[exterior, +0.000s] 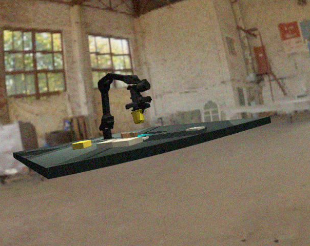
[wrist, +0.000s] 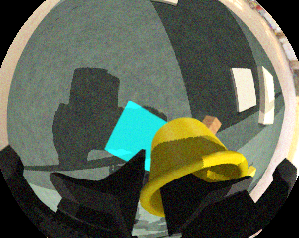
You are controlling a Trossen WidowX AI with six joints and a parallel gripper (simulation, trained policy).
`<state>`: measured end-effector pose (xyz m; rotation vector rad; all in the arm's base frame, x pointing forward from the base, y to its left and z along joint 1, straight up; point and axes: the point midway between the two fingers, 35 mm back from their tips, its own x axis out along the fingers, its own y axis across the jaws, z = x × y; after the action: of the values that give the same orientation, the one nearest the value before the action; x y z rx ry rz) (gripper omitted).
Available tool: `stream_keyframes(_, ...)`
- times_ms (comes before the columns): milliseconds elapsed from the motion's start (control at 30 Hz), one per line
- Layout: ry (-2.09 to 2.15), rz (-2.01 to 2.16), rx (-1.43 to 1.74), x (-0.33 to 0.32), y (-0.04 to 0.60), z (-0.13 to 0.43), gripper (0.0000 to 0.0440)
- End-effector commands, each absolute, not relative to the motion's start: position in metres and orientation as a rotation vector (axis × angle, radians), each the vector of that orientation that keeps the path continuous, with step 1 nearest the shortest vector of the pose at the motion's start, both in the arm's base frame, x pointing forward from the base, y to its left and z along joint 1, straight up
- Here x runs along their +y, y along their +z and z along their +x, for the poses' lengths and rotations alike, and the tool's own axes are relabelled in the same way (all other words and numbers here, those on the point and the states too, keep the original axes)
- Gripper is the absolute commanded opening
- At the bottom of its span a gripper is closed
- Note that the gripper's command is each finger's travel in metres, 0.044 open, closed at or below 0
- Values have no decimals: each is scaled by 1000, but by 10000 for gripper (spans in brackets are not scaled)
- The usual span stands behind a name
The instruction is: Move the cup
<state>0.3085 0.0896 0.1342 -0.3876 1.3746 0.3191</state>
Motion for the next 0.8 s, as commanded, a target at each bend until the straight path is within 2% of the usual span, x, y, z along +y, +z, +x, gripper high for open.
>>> stream_keyframes(0, 320, -393, 1379, 102, 124, 306, 0)
stream_keyframes(467, 301, -387, 1385, 118, 86, 294, 2)
stream_keyframes(767, 276, -377, 1403, 115, 64, 284, 33)
